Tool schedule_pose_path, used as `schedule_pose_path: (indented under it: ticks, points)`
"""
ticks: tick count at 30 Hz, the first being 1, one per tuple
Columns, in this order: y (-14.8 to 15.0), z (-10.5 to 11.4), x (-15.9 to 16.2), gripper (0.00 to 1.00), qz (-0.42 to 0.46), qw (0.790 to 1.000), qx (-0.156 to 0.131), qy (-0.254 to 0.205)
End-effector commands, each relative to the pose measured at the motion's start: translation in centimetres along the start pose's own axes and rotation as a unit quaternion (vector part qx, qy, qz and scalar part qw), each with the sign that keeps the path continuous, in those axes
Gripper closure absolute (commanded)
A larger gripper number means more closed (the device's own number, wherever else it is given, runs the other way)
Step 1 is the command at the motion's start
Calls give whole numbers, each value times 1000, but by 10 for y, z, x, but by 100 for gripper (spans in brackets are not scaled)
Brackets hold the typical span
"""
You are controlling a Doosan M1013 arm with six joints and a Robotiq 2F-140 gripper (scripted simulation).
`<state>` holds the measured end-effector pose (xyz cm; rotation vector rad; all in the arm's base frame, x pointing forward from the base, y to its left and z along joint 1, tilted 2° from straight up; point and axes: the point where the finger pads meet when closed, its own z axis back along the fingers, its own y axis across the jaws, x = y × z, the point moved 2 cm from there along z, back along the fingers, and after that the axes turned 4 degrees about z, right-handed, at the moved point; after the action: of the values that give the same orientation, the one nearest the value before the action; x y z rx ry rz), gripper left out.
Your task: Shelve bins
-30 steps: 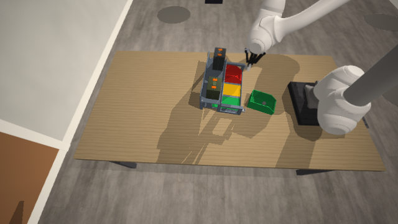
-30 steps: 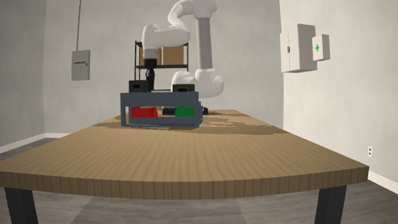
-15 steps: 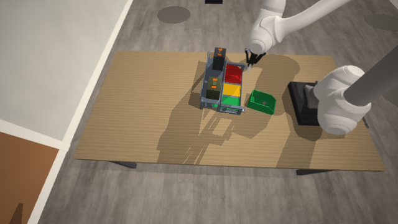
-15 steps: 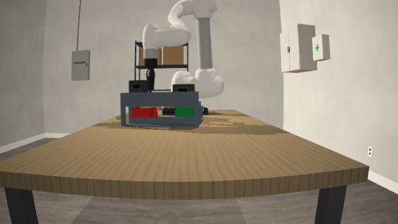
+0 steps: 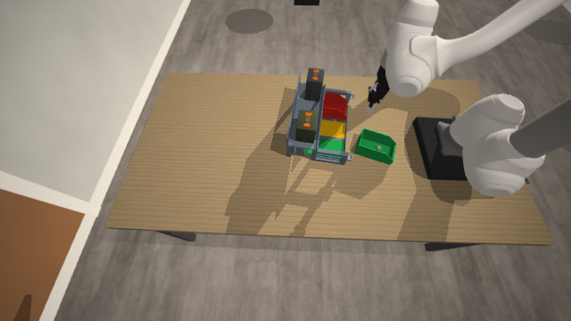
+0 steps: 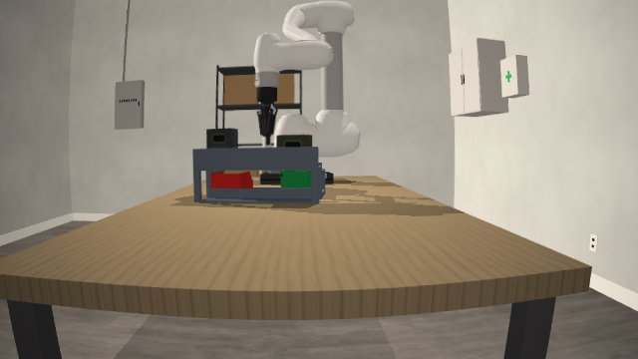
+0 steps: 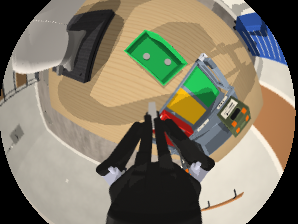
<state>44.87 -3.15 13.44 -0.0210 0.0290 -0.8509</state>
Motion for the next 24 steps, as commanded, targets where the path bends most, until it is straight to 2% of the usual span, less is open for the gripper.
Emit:
schedule_pose_path:
  ticks: [1, 2, 7, 13, 21, 22, 24]
  points:
    - [1, 3, -10, 90, 36, 999, 3, 2]
    - [1, 8, -28, 90, 99, 995, 4, 2]
    - [-1, 14, -57, 90, 198, 980, 4, 2]
    - [-6, 20, -95, 90, 331, 944, 4, 1]
    - [-6, 21, -99, 90, 344, 939, 4, 1]
    - [-6, 21, -99, 76, 344, 939, 4, 1]
    - [-6, 21, -99, 76, 344, 939, 4, 1]
